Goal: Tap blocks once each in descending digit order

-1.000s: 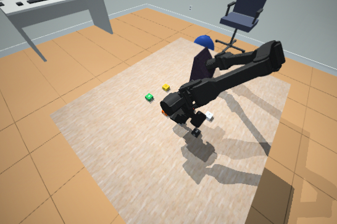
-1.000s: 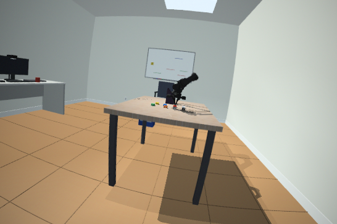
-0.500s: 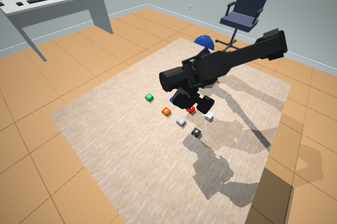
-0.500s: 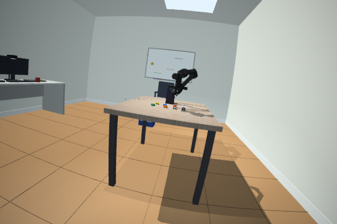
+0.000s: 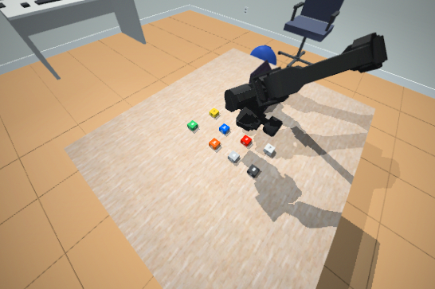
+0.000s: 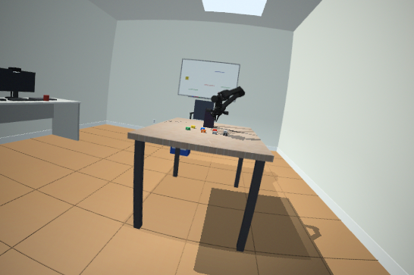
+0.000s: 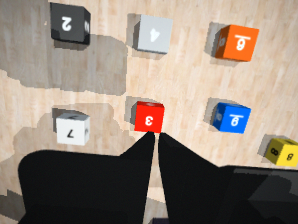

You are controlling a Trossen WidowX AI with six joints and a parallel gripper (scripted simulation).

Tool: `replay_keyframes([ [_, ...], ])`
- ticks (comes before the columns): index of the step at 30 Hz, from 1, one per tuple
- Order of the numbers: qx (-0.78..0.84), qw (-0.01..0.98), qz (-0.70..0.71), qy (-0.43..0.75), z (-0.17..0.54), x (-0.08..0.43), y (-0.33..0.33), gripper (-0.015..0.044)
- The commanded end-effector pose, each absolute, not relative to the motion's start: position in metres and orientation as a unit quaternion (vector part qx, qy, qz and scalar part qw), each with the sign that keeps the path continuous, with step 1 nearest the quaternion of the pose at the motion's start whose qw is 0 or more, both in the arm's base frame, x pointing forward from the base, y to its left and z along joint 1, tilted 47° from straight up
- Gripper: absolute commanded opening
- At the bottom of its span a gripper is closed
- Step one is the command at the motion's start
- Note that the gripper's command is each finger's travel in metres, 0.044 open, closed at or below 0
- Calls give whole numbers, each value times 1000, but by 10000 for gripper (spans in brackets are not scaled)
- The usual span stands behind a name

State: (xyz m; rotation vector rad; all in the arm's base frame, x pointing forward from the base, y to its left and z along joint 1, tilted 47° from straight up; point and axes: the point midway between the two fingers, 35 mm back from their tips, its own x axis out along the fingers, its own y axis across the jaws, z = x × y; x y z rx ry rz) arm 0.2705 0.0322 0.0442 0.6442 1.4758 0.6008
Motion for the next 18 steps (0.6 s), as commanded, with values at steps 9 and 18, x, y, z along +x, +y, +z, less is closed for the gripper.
replay_keyframes([
  [9,289,643,271,655,14,262,70,20],
  [18,289,643,271,655,4,262,80,20],
])
